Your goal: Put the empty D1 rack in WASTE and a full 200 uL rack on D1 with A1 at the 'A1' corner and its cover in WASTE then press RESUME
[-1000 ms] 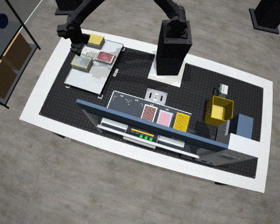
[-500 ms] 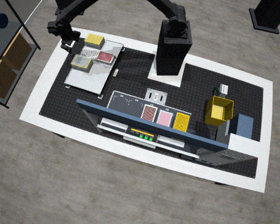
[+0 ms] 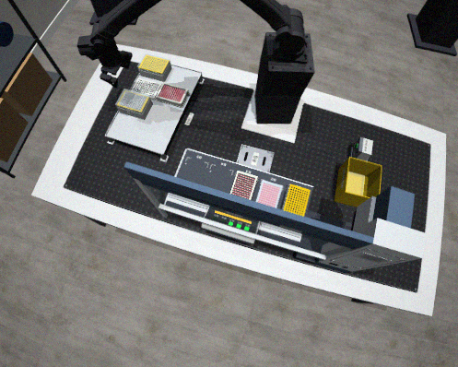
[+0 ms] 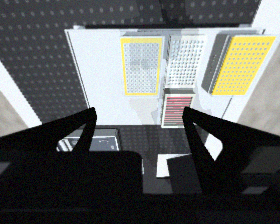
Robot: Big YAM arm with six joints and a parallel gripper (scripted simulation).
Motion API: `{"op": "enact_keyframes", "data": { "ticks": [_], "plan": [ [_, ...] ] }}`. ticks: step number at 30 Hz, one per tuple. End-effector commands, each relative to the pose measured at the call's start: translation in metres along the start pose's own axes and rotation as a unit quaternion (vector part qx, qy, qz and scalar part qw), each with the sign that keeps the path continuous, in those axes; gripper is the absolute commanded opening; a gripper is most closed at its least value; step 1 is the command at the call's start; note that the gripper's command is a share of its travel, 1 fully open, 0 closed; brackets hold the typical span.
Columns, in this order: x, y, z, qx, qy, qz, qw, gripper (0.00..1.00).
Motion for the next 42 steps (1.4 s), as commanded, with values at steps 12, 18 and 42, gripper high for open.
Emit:
{"op": "enact_keyframes", "data": {
  "ticks": [12, 18, 42],
  "plan": [
    [0.021, 0.000, -0.009, -0.010, 0.018, -0.010, 1.000, 1.00],
    [0.021, 0.000, -0.009, -0.010, 0.018, -0.010, 1.000, 1.00],
    [0.051, 0.013, 0.007, -0.006, -0.007, 0.004, 1.000, 1.00]
  ]
}}
Point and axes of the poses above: the point where the finger pads meet when closed, its own x axis out along the fingers, its own y axis across the jaws, z = x × y, the point moved 5 cm from there along -x, back along the fingers, and after that the axes turned 10 degrees about x, right-handed, at the moved point
